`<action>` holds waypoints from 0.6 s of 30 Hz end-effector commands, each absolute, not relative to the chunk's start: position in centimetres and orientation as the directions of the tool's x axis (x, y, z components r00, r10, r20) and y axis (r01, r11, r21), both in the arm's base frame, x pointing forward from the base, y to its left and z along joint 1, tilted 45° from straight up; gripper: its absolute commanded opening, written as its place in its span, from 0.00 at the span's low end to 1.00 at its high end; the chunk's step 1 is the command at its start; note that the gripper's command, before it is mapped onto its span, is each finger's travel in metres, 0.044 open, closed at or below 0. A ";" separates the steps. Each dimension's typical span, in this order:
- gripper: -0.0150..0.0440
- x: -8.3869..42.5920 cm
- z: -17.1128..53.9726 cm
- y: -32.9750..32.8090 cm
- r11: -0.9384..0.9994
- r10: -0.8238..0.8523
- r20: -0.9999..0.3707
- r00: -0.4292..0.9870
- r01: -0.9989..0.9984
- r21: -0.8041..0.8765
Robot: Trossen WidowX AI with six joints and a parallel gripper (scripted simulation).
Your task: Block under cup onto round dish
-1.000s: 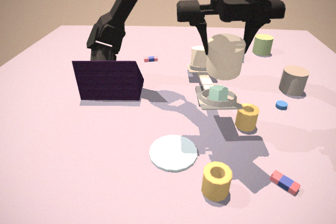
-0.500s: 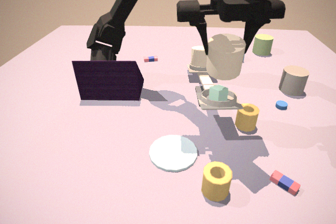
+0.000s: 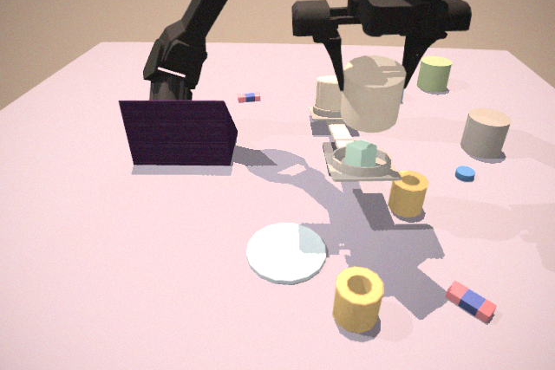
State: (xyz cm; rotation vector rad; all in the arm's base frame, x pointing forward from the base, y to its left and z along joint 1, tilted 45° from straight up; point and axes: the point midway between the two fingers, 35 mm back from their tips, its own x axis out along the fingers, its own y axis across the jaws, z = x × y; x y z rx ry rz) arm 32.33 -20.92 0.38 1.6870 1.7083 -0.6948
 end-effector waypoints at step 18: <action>0.25 24.6 -6.8 -24.9 0.059 0.653 -0.758 -0.002 0.997 0.048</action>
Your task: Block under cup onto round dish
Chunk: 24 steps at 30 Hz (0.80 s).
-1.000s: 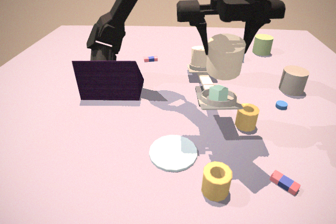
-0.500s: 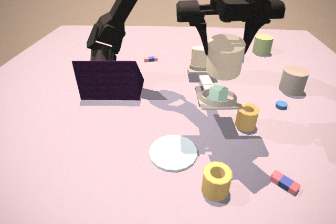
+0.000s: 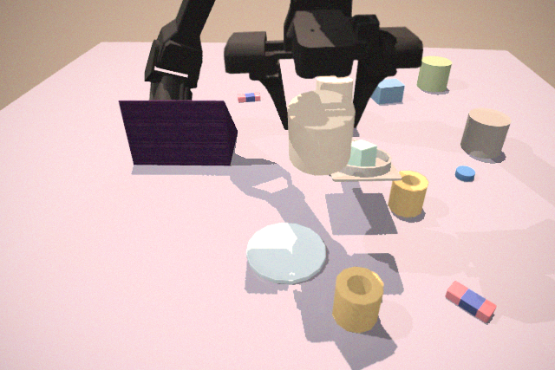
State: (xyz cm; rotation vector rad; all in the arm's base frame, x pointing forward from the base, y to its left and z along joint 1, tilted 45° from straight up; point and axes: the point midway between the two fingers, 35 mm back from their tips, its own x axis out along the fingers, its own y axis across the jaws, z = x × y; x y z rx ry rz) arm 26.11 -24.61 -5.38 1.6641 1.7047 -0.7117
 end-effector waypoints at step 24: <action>0.25 12.4 -15.0 -25.0 0.095 0.676 -0.736 -0.035 0.995 0.040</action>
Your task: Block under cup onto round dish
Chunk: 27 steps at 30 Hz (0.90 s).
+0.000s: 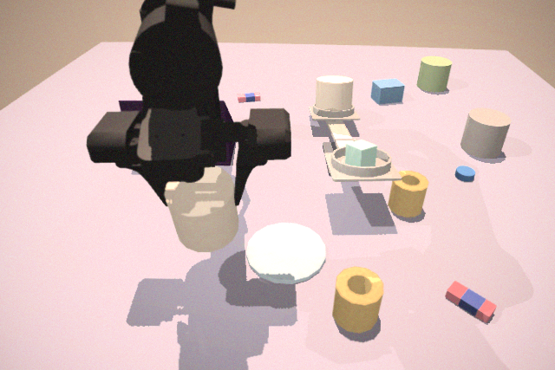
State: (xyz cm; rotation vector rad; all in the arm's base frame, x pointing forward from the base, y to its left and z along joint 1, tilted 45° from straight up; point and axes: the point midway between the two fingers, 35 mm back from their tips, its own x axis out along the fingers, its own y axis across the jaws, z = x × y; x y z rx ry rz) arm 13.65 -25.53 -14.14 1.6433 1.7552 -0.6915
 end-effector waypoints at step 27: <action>0.25 12.2 -18.6 -21.7 0.095 0.677 -0.735 -0.034 0.995 0.041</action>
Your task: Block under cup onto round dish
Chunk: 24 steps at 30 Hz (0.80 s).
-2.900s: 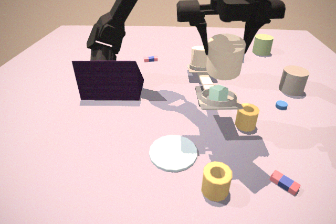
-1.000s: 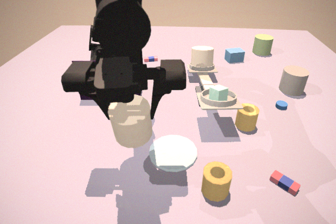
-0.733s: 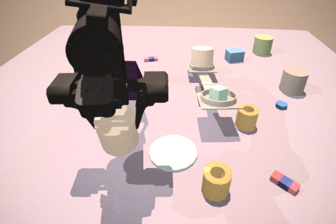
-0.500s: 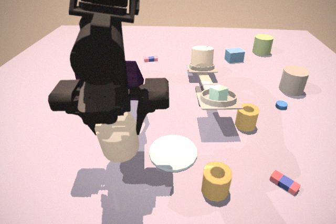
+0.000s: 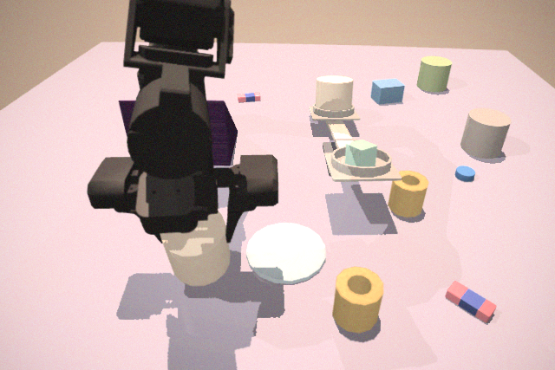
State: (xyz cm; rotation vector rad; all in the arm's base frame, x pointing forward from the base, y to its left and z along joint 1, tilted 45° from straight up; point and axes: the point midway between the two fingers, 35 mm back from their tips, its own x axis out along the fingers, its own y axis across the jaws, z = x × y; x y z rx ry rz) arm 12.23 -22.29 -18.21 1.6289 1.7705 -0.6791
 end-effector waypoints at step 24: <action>1.00 12.3 -18.5 -22.1 0.101 0.668 -0.743 -0.036 0.994 0.044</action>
